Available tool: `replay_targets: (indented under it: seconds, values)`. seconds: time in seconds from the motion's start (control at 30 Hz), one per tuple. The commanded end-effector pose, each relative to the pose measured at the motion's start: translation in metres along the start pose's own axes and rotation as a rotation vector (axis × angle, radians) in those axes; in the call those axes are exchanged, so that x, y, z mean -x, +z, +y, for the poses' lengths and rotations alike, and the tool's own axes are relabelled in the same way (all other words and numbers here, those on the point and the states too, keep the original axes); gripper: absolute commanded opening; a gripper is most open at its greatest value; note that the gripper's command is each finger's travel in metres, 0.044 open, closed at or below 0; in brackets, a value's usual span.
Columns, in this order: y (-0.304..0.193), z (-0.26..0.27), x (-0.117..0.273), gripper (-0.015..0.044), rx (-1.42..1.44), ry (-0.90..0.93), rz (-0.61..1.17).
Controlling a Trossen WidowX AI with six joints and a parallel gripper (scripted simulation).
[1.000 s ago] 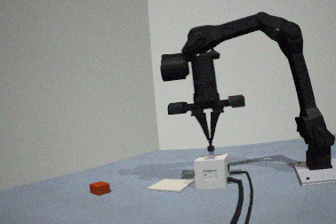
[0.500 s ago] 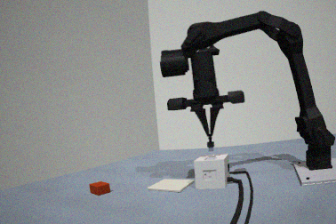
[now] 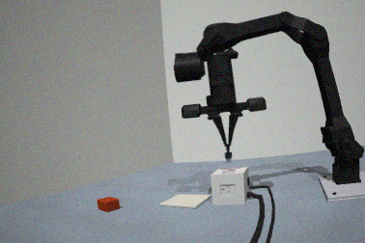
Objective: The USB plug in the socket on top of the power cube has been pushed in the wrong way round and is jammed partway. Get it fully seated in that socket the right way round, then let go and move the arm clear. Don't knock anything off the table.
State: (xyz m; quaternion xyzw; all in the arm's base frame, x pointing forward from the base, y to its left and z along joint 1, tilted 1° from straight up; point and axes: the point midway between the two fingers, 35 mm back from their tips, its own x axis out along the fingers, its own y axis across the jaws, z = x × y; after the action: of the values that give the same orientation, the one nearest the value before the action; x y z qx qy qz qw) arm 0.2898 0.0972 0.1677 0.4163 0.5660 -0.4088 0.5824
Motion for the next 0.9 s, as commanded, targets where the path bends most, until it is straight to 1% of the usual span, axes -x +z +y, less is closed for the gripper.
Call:
replay_targets:
  seconds: [0.0,0.87]
  values:
    - [0.0,-0.0005,-0.0007,0.0,0.113,-0.002,0.0]
    - [0.0,-0.0005,-0.0007,0.0,0.794,-0.002,0.001]
